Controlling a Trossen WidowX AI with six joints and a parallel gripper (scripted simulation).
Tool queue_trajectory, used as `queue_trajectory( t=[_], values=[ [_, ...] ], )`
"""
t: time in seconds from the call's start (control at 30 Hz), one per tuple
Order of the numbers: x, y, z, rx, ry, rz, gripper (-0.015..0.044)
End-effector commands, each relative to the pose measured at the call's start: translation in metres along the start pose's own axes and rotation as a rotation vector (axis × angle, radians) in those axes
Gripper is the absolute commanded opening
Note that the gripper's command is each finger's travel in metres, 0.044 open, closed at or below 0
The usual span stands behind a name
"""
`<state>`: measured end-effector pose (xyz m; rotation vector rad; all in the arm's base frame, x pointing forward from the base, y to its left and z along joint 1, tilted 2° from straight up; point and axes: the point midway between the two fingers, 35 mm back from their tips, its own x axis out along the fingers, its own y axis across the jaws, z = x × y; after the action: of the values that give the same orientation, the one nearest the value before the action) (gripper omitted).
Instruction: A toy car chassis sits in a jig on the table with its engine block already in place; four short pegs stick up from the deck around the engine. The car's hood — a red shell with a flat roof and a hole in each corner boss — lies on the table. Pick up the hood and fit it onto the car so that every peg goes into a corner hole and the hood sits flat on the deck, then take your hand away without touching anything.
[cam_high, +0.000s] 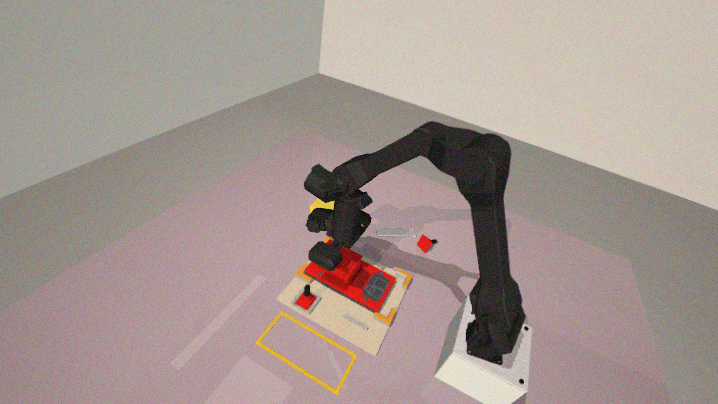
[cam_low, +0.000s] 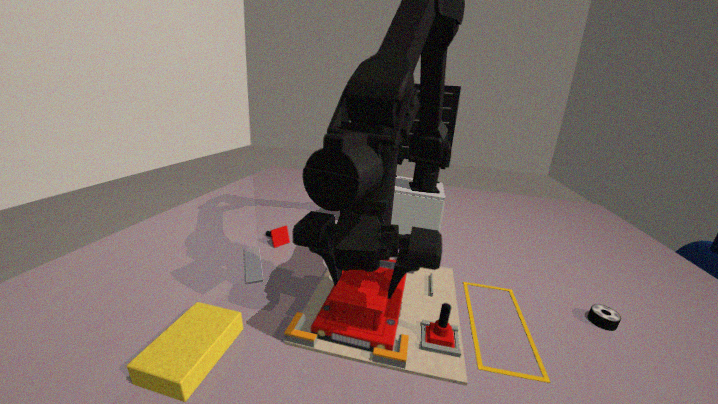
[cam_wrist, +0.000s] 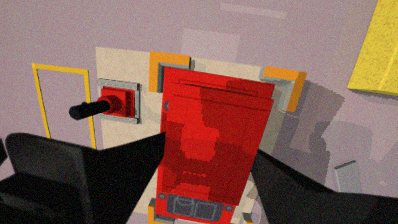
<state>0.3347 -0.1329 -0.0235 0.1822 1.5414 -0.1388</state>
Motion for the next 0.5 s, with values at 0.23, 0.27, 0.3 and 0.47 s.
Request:
queue_trajectory(
  t=[0.23,0.27,0.3,0.47],
  values=[
    [0.0052,-0.0002,0.0,-0.005,0.0,0.0,0.0],
    [0.0057,-0.0002,0.0,-0.005,0.0,0.0,0.0],
    [0.0061,-0.0002,0.0,-0.005,0.0,0.0,0.0],
    [0.0082,-0.0002,0.0,-0.005,0.0,0.0,0.0]
  ],
)
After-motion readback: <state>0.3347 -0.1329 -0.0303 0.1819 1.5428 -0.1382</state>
